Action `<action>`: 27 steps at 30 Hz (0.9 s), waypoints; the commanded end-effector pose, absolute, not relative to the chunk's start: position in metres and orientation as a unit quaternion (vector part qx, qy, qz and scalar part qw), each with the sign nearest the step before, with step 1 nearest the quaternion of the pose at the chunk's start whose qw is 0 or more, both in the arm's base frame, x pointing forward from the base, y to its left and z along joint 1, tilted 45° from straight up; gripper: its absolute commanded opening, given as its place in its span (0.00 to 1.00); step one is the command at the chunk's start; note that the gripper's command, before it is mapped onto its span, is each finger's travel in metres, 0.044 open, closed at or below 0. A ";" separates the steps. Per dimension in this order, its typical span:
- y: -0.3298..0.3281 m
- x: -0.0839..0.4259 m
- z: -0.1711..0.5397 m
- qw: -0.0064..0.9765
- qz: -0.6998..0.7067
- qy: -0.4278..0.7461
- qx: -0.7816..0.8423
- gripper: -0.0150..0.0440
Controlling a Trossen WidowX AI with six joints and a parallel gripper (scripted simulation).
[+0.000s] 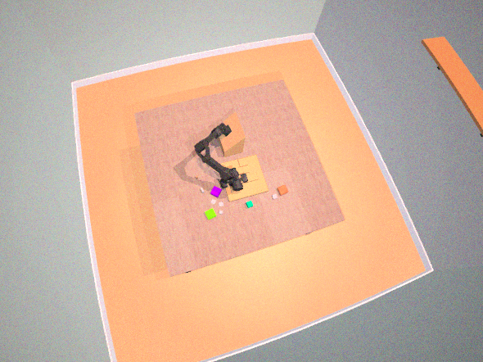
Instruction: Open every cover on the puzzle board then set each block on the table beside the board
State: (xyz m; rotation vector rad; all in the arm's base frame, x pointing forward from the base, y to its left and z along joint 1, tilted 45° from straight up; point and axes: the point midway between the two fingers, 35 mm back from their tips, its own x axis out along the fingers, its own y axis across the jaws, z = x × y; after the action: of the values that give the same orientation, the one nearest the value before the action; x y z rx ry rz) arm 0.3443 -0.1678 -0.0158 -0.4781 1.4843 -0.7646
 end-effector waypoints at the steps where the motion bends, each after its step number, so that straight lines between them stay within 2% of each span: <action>1: -0.169 0.348 -0.017 0.644 -0.335 0.654 -0.212 0.25; 27: -0.173 0.374 -0.015 0.645 -0.335 0.654 -0.212 0.25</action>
State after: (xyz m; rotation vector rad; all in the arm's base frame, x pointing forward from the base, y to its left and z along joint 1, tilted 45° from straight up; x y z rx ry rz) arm 0.3711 -0.1723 -0.0138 -0.4765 1.4819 -0.7645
